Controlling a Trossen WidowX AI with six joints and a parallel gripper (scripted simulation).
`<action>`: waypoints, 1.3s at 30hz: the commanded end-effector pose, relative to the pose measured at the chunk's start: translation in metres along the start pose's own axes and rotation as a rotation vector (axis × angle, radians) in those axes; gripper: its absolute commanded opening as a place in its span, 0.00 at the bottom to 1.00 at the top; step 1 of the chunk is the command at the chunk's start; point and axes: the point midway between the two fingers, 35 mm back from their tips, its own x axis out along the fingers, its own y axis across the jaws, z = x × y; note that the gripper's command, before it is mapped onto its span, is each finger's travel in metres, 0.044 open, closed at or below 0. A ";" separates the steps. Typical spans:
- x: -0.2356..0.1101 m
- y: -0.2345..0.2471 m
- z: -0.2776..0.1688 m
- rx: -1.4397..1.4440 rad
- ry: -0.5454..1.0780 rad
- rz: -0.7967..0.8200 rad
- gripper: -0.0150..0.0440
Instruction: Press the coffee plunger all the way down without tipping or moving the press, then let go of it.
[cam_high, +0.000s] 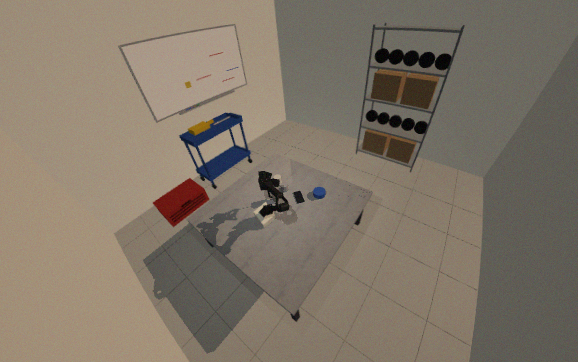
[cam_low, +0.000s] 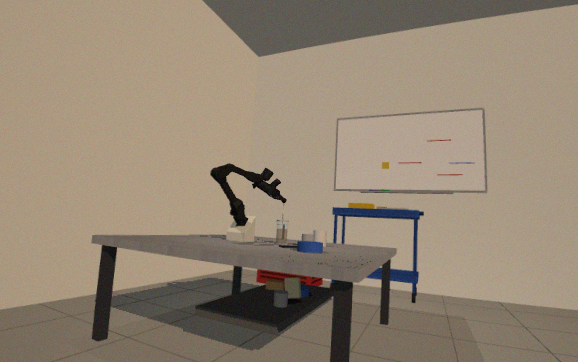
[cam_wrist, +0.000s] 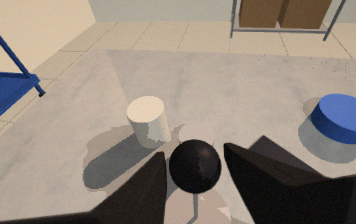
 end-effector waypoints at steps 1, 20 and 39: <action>0.000 0.001 0.000 -0.006 0.001 0.004 0.46; 0.011 0.003 -0.011 -0.005 0.002 0.005 0.46; 0.031 0.006 -0.035 -0.005 0.004 0.008 0.46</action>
